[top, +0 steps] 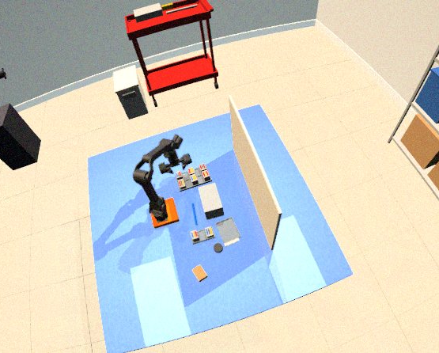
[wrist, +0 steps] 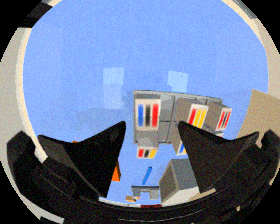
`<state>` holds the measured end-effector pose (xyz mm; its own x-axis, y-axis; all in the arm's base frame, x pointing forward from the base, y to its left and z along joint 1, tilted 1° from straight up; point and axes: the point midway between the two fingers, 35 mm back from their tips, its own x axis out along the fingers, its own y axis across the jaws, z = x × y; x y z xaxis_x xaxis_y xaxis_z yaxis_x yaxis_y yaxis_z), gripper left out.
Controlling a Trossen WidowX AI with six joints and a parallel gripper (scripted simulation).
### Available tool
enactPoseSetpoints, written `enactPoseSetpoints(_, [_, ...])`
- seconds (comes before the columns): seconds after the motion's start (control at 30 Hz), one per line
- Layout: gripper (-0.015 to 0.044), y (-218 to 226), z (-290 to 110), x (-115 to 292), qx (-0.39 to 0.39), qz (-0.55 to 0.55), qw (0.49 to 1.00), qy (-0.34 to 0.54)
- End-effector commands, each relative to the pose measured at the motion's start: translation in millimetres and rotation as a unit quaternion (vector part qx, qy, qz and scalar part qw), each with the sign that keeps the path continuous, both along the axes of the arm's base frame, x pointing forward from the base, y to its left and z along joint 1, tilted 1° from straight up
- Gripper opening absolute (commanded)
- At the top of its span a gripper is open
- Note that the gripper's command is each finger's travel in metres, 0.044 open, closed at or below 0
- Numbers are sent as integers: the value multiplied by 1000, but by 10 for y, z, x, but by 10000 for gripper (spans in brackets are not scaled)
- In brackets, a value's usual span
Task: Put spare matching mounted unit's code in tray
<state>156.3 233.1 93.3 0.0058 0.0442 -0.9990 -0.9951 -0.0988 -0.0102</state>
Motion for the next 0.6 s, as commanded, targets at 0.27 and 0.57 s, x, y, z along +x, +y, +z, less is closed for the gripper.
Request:
enactPoseSetpoints(0.27, [300,9,-210,-6,-3,-2,1000,2])
enactPoseSetpoints(0.57, [300,14,-359,-11,-3,-2,1000,2])
